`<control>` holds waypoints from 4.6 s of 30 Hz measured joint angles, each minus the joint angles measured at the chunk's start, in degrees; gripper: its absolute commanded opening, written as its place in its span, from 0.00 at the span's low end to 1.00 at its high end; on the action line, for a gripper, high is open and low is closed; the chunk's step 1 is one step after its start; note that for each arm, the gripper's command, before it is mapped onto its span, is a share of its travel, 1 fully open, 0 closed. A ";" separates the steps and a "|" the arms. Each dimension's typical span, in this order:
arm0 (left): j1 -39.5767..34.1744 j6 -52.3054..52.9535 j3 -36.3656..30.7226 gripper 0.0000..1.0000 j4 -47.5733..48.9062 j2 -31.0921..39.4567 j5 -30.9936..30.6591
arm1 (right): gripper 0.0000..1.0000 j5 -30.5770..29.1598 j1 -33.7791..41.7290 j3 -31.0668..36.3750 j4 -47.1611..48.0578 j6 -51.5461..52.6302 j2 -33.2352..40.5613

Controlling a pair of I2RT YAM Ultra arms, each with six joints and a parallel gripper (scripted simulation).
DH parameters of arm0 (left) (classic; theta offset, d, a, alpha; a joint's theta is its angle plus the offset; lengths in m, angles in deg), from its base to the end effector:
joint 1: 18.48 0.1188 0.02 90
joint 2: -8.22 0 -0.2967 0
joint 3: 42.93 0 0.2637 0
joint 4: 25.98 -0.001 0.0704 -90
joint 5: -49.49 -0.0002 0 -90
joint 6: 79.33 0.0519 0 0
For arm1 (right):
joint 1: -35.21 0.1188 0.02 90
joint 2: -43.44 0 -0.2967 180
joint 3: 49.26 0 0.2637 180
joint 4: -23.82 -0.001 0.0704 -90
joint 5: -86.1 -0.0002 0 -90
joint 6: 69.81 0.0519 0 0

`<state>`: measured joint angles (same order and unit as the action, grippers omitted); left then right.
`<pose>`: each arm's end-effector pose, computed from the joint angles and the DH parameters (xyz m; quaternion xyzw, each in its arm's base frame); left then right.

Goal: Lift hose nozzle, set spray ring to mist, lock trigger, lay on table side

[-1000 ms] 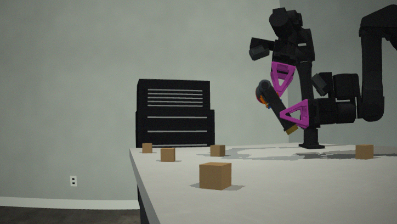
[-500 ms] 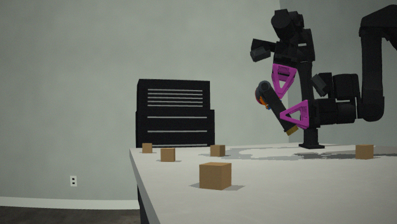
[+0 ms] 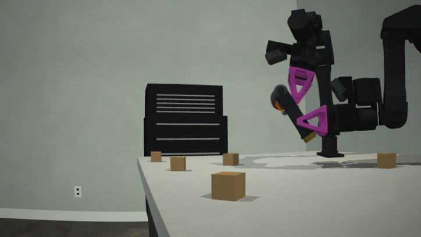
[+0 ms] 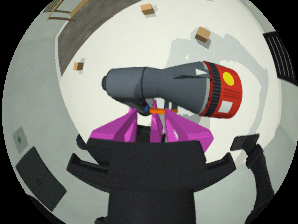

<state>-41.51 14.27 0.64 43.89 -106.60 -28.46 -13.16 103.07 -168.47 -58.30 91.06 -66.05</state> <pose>0.3271 -0.1262 0.1353 0.0925 0.7094 -0.0432 0.6974 0.1634 0.3821 0.3270 0.0382 0.9843 0.1146 0.1284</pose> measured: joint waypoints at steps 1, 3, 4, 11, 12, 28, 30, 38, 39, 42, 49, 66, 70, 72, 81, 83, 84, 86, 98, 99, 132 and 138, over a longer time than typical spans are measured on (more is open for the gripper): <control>0.00 0.00 0.00 0.35 0.00 0.00 0.00 | 0.38 0.00 0.00 0.00 0.00 0.00 0.00; 0.00 0.00 0.00 0.35 0.00 0.00 0.00 | 0.38 0.00 0.00 0.00 0.00 0.00 0.00; 0.00 0.00 0.00 0.35 0.00 0.00 0.00 | 0.38 0.00 0.00 0.00 0.00 0.00 0.00; 0.00 0.00 0.00 0.35 0.00 0.00 0.00 | 0.38 0.00 0.00 0.00 0.00 0.00 0.00; 0.00 0.00 0.00 0.35 0.00 0.00 0.00 | 0.38 0.00 0.00 -0.04 -0.07 0.00 -0.02; -0.13 0.04 0.00 0.35 0.98 0.00 -2.71 | 0.38 0.07 0.94 -7.80 -5.29 0.76 0.59; -0.13 0.04 0.00 0.35 0.98 0.02 -2.78 | 0.38 0.07 1.11 -8.98 -6.51 0.87 0.44; -0.13 0.04 0.00 0.35 0.98 0.00 -2.78 | 0.38 0.02 1.64 -14.08 -11.50 1.33 -0.13; -0.13 0.04 0.00 0.35 0.98 0.00 -2.78 | 0.38 -0.02 1.70 -14.86 -12.22 1.40 -0.31; -0.13 0.04 0.00 0.35 0.98 0.00 -2.78 | 0.38 -0.07 1.86 -16.26 -13.60 1.55 -0.44; -0.13 0.04 0.00 0.35 0.98 0.00 -2.78 | 0.38 -0.24 2.05 -19.80 -17.11 1.88 -0.92; -0.13 0.04 0.00 0.35 0.98 0.00 -2.78 | 0.38 -0.50 2.08 -20.35 -18.93 1.92 -0.94; -0.13 0.04 0.00 0.35 0.98 0.00 -2.78 | 0.38 -0.52 2.08 -20.35 -18.93 1.95 -0.94; -0.13 0.04 0.00 0.35 0.98 0.00 -2.78 | 0.38 -0.55 2.08 -20.35 -18.95 1.95 -0.94; -0.13 0.04 0.00 0.35 0.98 0.00 -2.78 | 0.38 -0.59 2.08 -20.22 -19.06 1.97 -1.01; -0.13 0.04 0.00 0.35 0.98 0.00 -2.78 | 0.38 -0.59 2.01 -20.00 -18.84 1.90 -1.05; -0.13 0.04 0.00 0.35 0.98 0.00 -2.78 | 0.38 -0.61 1.79 -19.56 -18.62 1.68 -0.94; -0.13 0.04 0.00 0.35 0.98 0.00 -2.78 | 0.38 -0.61 0.94 -18.64 -17.86 0.83 -0.68; -0.13 0.04 0.00 0.35 0.98 0.00 -2.78 | 0.38 0.68 -8.11 -10.67 -6.75 -9.09 5.81; -0.13 0.04 0.00 0.35 0.98 0.00 -2.78 | 0.38 0.81 -9.11 -9.68 -5.68 -10.03 6.54; -0.13 0.04 0.00 0.35 0.98 0.00 -2.78 | 0.38 5.09 -37.97 18.49 30.86 -40.11 28.30; -0.13 0.04 0.00 0.35 0.98 0.00 -2.78 | 0.38 5.49 -44.00 24.13 37.42 -45.94 32.59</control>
<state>-41.64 14.31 0.64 44.87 -106.60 -31.23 -7.67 59.07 -144.34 -20.88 45.11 -33.46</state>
